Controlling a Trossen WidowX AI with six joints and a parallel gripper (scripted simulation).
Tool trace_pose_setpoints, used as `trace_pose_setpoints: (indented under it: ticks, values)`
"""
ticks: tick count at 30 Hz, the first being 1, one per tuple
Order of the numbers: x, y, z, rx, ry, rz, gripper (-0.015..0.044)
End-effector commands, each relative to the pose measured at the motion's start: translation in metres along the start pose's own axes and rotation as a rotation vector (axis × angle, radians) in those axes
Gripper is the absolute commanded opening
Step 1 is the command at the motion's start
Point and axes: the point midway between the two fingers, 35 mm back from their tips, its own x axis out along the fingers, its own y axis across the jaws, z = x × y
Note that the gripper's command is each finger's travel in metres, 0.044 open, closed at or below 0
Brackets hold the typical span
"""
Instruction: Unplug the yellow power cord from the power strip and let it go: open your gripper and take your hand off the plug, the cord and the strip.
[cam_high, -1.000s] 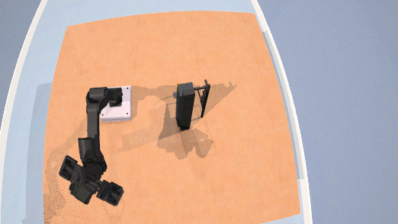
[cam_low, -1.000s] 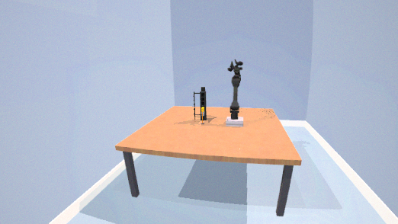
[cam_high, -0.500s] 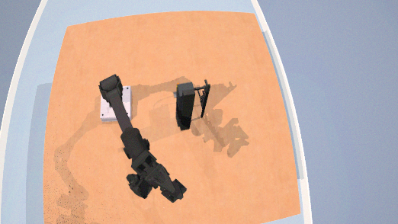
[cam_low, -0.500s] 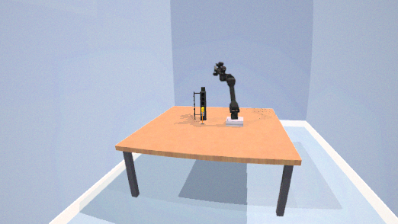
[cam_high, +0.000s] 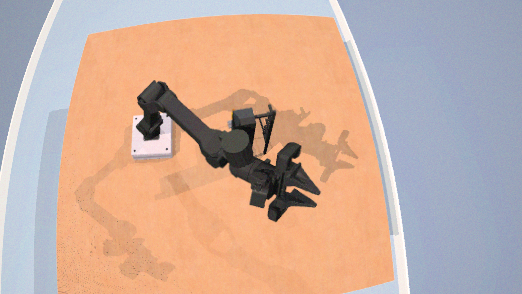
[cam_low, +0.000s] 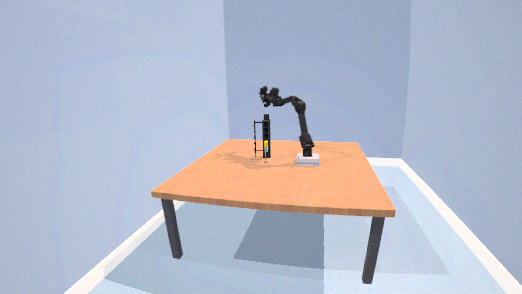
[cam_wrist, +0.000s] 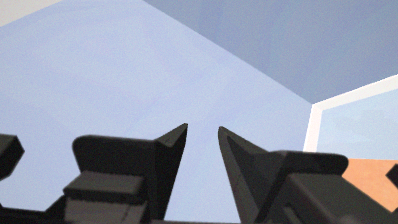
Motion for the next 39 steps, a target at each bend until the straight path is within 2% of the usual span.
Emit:
trace_pose_setpoints:
  ticks: [1,11,20,29,36,39]
  values:
    - [-0.009,0.006,-0.074,-0.231,0.169,-0.075,0.0160]
    - [-0.052,0.009,-0.194,-0.692,0.523,-0.096,0.0160]
    - [-0.120,0.015,-0.282,-1.132,0.867,0.045,0.0160]
    - [-0.207,0.017,-0.343,-1.583,1.203,0.356,0.0160]
    - [-0.277,0.002,-0.364,-1.868,1.484,0.686,0.0160]
    - [-0.313,-0.016,-0.363,-1.967,1.675,0.888,0.0160]
